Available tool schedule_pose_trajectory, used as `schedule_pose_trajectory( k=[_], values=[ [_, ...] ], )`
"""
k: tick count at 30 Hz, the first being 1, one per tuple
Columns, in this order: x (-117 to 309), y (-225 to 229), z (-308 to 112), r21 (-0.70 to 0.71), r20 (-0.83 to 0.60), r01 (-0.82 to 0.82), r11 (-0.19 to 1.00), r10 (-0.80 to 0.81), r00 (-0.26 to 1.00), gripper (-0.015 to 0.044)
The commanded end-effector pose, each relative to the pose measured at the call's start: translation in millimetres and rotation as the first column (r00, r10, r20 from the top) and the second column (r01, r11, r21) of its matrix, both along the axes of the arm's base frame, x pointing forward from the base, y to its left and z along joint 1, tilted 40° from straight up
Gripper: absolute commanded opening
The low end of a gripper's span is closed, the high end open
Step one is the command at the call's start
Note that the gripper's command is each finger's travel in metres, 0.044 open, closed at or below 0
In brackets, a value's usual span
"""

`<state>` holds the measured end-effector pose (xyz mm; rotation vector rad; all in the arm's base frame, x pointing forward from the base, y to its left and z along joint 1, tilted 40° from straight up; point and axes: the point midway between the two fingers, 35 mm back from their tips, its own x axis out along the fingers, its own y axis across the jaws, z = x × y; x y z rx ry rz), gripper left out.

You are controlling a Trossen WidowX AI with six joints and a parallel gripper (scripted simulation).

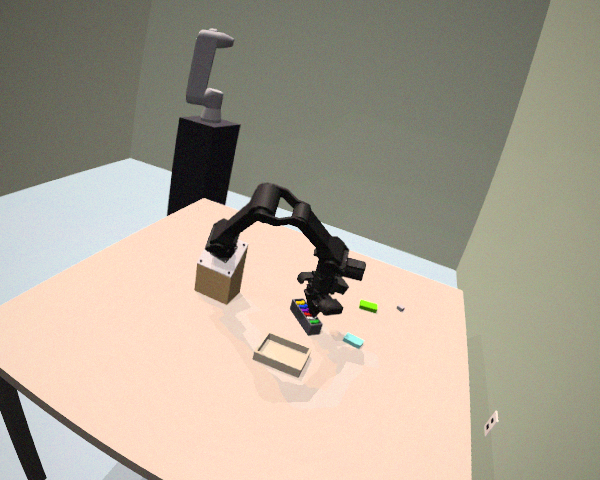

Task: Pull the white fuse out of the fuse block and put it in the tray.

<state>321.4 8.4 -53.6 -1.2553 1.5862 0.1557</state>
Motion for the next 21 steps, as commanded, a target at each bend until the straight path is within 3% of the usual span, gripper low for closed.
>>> schedule_pose_trajectory(
  k=[1,21],
  values=[
    [-1.0,-1.9,-1.2,-0.006,-0.004,-0.002,1.000,0.002,1.000,0.0073],
    [0.0,-8.4,-8.8,-0.006,-0.004,-0.002,1.000,0.002,1.000,0.0073]
  ],
)
